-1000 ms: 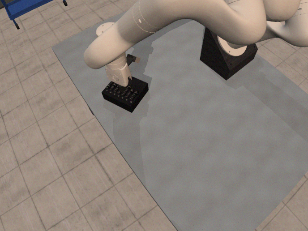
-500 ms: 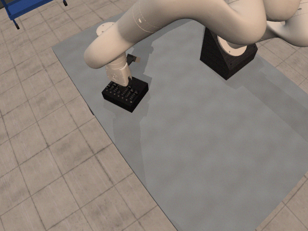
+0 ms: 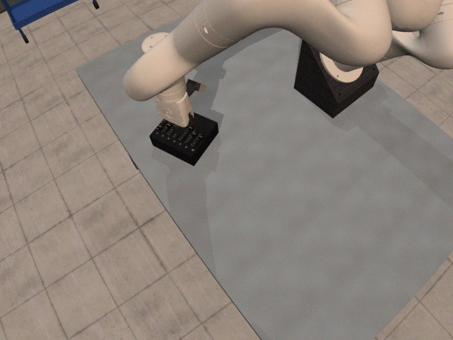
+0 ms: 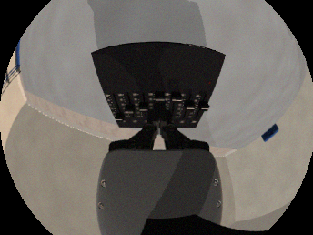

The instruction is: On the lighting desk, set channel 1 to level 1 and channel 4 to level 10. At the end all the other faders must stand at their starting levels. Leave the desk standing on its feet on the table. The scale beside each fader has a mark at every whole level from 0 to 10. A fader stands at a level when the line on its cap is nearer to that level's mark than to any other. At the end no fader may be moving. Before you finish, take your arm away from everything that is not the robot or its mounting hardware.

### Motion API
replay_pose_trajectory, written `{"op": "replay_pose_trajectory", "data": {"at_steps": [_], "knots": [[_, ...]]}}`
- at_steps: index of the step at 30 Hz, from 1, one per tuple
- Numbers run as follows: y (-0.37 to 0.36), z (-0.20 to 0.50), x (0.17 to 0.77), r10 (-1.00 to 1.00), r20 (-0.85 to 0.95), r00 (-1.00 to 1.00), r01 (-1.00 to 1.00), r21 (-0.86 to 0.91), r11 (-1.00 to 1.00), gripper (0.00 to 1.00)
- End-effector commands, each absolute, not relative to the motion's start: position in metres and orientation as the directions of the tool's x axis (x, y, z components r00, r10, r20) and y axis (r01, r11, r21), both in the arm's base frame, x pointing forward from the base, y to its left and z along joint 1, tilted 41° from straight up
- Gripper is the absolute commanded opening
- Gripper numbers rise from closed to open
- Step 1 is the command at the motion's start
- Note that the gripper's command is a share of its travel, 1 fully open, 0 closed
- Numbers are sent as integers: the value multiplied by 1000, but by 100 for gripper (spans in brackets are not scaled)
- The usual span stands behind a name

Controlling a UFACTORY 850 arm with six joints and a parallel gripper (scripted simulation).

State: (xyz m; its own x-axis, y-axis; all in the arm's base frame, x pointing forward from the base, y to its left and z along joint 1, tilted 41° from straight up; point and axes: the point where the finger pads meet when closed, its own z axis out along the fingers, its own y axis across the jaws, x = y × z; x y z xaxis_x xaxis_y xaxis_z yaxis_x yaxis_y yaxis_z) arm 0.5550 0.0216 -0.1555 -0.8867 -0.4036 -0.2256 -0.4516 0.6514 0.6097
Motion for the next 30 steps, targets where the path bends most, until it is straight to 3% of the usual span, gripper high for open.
{"op": "replay_pose_trajectory", "data": {"at_steps": [1,30], "knots": [[21,-155,556,-403,-227,-887,-452,609,652,0],[18,-147,562,-403,-227,-887,-452,609,652,0]]}}
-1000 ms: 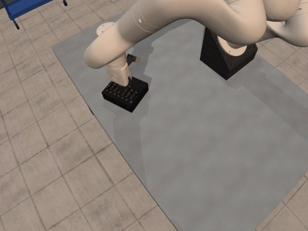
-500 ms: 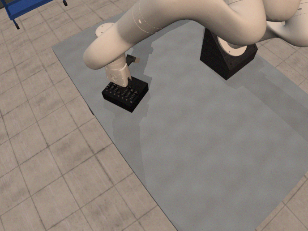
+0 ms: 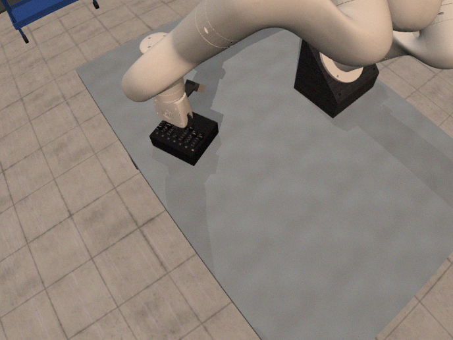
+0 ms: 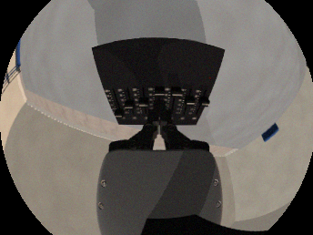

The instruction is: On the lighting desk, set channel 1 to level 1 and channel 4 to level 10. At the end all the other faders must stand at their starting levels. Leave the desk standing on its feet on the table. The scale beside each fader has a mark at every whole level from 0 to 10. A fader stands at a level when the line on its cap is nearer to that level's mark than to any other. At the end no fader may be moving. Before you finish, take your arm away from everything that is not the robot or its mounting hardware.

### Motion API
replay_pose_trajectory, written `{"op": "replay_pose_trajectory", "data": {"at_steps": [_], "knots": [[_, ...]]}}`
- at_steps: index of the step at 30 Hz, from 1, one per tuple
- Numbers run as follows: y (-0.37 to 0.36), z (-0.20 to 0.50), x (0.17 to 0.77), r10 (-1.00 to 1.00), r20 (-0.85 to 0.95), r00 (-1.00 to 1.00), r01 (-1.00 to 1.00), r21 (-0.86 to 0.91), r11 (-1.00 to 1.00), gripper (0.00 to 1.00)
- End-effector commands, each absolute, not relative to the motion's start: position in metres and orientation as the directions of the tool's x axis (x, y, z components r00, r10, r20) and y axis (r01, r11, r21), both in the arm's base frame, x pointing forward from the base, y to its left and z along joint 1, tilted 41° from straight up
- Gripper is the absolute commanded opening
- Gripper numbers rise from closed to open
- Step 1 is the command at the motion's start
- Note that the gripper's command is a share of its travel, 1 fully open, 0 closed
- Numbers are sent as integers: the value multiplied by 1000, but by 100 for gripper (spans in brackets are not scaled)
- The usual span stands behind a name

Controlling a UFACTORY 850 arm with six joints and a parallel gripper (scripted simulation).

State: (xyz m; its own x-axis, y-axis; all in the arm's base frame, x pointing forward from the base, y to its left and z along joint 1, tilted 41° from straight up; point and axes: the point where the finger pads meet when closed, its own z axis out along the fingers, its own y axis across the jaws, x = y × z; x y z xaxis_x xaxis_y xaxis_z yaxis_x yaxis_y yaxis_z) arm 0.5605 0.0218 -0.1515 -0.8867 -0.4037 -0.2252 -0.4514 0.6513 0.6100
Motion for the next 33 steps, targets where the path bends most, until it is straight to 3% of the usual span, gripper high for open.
{"op": "replay_pose_trajectory", "data": {"at_steps": [1,29,30,33], "knots": [[16,-145,562,-403,-227,-887,-452,609,652,0],[-2,-123,565,-403,-227,-887,-452,609,652,0],[-2,-123,565,-403,-227,-887,-452,609,652,100],[-3,-122,565,-403,-227,-887,-452,609,652,100]]}}
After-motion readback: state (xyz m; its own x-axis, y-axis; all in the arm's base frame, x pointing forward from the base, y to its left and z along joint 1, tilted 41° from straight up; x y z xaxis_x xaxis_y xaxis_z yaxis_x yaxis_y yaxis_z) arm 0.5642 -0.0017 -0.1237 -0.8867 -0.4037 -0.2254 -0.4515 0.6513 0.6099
